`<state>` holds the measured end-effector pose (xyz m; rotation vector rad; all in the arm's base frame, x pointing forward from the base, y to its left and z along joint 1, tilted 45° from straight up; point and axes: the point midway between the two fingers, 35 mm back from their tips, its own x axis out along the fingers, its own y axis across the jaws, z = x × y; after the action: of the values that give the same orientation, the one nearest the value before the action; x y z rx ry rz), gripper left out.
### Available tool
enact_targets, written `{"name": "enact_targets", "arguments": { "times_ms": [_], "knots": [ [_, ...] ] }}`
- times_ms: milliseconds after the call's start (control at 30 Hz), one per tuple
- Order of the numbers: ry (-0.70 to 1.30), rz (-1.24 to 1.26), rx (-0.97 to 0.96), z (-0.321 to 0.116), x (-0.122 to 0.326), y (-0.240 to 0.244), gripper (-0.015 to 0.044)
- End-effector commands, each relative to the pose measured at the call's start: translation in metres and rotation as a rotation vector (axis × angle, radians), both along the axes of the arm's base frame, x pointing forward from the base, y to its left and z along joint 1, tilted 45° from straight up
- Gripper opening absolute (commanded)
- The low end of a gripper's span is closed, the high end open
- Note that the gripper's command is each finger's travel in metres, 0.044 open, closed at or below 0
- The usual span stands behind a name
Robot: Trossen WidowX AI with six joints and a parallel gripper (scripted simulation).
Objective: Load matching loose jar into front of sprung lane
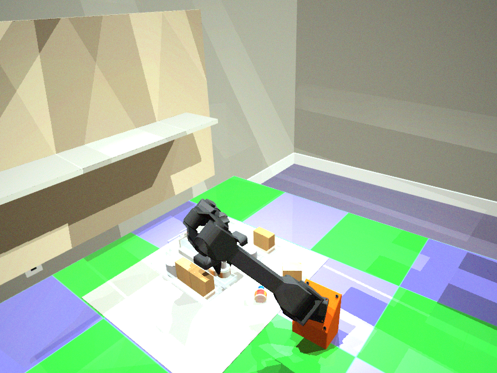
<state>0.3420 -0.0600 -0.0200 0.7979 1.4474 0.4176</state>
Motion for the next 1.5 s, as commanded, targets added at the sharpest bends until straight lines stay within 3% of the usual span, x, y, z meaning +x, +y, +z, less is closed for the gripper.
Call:
{"name": "enact_targets", "arguments": {
  "times_ms": [0,1467],
  "knots": [
    [-0.023,-0.001,0.000,0.000,0.006,0.001,0.0000],
    [-0.023,-0.001,0.001,-0.007,0.006,0.012,0.0000]
  ]
}}
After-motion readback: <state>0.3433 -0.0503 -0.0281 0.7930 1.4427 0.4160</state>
